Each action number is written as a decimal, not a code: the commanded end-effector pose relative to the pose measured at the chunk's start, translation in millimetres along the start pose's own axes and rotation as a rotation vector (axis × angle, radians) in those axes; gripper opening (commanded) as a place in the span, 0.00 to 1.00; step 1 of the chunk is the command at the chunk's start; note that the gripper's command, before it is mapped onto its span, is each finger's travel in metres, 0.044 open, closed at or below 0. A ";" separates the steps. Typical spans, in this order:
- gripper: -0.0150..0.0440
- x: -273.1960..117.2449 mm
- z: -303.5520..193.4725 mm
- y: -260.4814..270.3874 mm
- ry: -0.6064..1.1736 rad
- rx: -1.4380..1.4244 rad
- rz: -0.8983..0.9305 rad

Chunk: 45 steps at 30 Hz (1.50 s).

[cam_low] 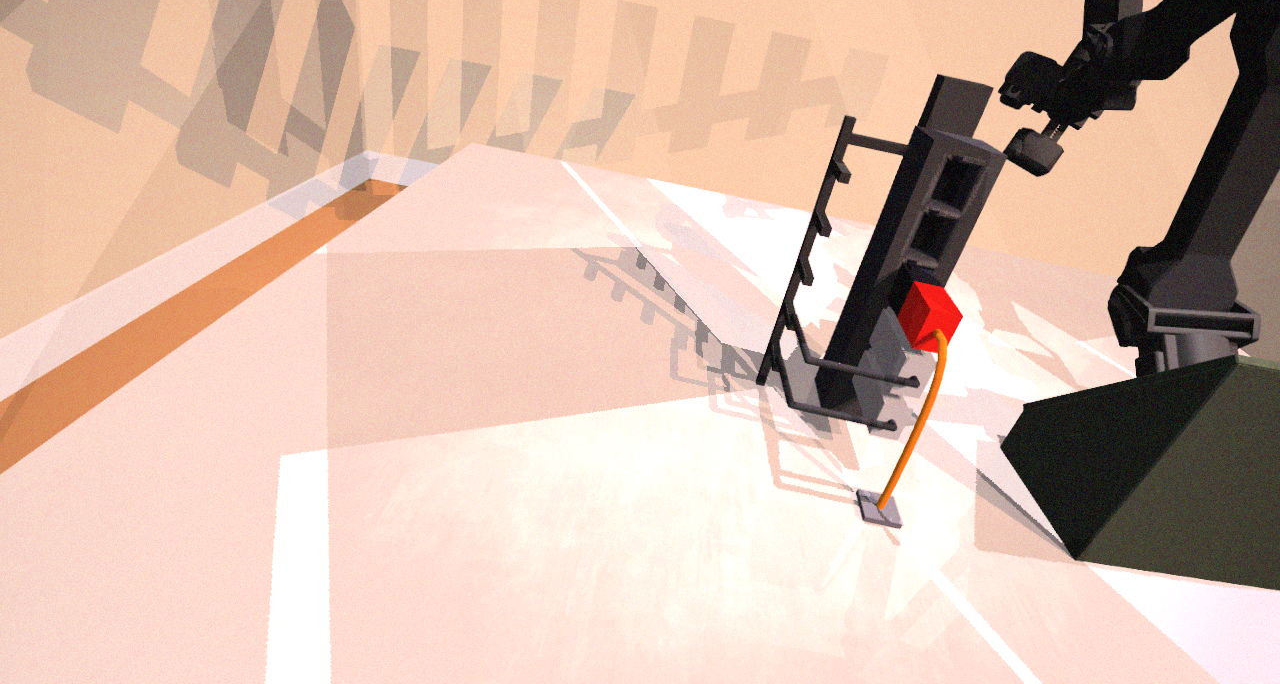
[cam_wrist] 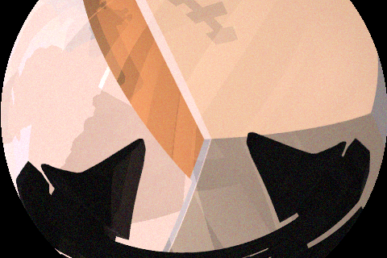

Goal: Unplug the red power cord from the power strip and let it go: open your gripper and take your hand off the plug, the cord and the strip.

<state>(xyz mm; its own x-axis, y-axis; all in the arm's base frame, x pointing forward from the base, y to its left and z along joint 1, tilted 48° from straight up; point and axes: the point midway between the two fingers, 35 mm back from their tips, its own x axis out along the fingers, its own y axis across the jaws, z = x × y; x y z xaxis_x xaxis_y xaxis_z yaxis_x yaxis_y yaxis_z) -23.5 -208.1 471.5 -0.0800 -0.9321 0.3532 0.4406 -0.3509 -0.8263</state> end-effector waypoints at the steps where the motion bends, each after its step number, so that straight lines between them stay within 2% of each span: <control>1: 0.89 0.3 0.2 0.4 -0.001 0.001 0.002; 9: 0.53 18.1 19.1 29.8 -0.064 0.098 0.132; 19: 0.53 33.2 61.1 82.3 -0.158 0.219 0.351; 28: 0.53 28.7 112.0 135.3 -0.243 0.294 0.568; 36: 0.53 5.0 164.6 183.1 -0.320 0.328 0.772; 45: 0.53 -46.1 224.1 231.4 -0.407 0.322 0.998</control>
<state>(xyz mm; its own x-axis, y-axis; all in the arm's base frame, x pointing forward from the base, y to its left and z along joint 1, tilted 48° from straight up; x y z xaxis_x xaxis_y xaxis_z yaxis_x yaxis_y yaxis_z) 261.5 -239.3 369.7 0.6773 -0.7070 -0.2033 0.4014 0.5867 -0.7033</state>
